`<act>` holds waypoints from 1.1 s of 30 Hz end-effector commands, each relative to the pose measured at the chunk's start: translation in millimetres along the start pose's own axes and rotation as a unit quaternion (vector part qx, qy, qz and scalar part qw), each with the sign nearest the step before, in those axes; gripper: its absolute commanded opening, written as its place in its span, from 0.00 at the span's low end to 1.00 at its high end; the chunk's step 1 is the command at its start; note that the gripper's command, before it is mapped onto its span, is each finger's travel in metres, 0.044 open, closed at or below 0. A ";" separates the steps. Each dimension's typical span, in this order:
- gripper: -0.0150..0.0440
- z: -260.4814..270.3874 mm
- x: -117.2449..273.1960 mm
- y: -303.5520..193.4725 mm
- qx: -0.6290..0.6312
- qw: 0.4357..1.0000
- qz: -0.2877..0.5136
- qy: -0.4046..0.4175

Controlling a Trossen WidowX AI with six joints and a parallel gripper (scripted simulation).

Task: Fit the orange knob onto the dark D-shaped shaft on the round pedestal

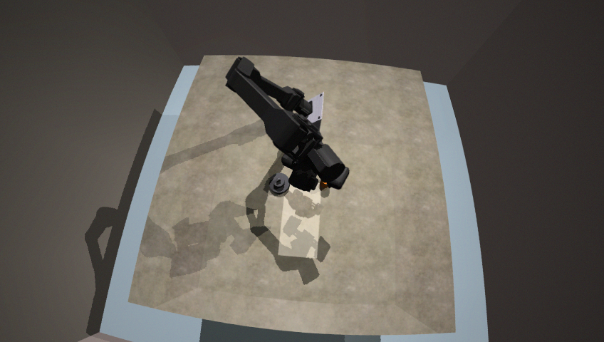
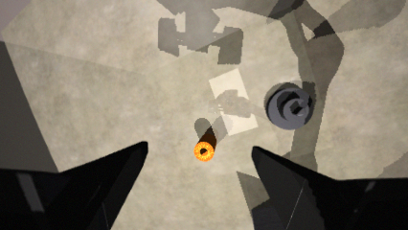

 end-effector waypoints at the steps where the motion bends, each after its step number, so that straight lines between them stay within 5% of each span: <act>1: 1.00 24.0 -50.0 -42.2 0.162 0.982 0.067 -0.068; 14: 1.00 26.4 -106.3 -62.8 0.232 0.963 0.098 -0.097; 33: 1.00 21.4 -131.3 -67.2 0.232 0.963 0.098 -0.097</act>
Point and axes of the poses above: the point midway between the two fingers, 35 mm back from their tips, its own x axis back along the fingers, its own z axis across the jaws, y = z × x, the point moved 7 cm from there along x, back along the fingers, and after that the axes turned 8 degrees about x, right-handed, at the moved point
